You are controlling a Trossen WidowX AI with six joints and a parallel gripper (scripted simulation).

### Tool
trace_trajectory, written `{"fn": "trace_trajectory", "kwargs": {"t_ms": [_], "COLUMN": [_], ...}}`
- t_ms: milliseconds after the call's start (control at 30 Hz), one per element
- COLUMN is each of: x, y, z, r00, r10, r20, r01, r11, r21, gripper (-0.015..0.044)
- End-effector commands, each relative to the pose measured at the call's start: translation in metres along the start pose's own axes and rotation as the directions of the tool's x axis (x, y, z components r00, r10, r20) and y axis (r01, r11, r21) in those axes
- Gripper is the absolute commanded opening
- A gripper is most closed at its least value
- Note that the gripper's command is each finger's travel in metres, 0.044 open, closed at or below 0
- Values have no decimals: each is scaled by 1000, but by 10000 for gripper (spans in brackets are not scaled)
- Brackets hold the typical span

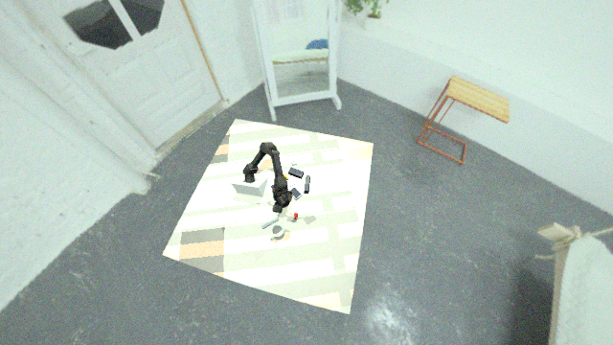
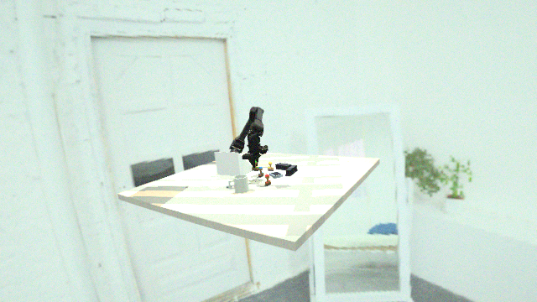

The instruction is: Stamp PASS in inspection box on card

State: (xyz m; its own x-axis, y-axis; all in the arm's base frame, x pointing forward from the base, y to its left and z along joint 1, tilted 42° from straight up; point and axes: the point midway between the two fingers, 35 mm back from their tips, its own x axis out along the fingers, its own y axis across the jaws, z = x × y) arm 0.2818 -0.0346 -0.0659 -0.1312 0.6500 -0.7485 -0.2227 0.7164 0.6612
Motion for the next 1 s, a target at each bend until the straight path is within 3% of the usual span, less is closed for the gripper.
{"fn": "trace_trajectory", "kwargs": {"t_ms": [0,967], "x": [4,23], "y": [-1,-1], "z": [-1,-1], "r00": [1000,1000], "r10": [-1,-2], "r20": [-4,-1], "r01": [1,2], "r11": [1000,1000], "r21": [-3,-3], "gripper": [0,0]}}
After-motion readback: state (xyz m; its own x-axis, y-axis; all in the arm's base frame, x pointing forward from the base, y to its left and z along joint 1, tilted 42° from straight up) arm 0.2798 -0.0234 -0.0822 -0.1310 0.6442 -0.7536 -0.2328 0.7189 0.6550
